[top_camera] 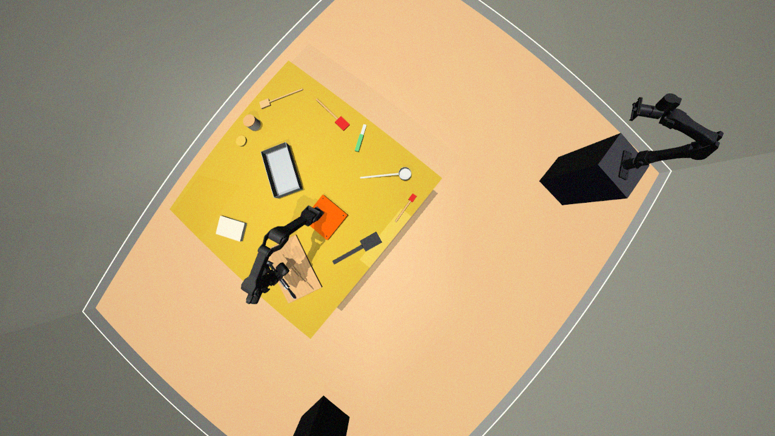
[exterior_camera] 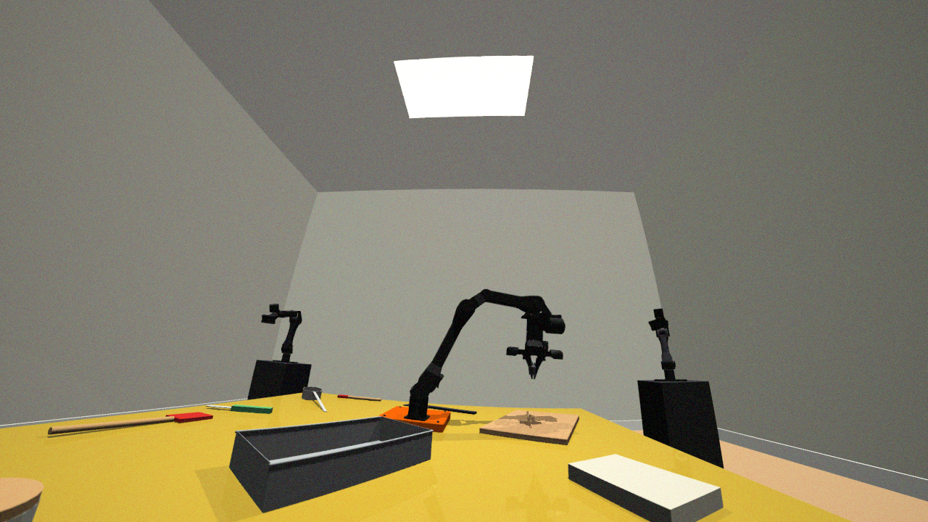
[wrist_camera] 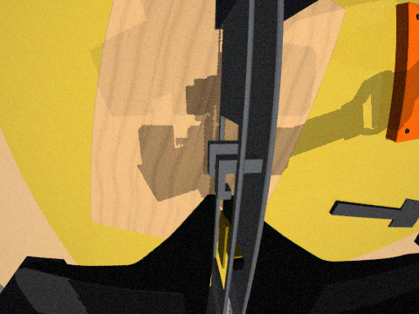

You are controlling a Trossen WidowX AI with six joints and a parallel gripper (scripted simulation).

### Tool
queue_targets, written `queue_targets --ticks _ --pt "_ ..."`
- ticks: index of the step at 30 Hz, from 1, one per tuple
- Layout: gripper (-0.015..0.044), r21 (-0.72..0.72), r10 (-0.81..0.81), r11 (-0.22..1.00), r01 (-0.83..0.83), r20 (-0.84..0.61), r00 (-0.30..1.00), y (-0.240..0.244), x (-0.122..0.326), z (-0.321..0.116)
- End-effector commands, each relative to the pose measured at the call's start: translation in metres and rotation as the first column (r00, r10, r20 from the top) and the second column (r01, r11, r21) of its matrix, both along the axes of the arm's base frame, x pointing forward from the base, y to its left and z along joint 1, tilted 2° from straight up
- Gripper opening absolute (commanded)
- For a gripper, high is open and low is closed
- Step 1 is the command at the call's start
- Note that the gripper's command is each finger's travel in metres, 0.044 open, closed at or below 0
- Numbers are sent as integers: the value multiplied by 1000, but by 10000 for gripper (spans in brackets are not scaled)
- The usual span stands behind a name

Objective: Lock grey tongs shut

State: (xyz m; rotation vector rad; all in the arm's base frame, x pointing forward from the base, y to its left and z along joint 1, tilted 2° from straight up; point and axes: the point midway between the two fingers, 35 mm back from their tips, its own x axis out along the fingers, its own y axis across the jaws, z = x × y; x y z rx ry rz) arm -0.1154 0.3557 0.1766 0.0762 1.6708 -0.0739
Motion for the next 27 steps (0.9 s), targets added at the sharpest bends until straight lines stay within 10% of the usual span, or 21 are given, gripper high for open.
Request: queue_targets --ticks 1,27 --pt "-150 -18 7 1000 -9 -101 995 -2 3 -2" --pt "-150 89 66 996 13 -822 566 -2 24 -2"
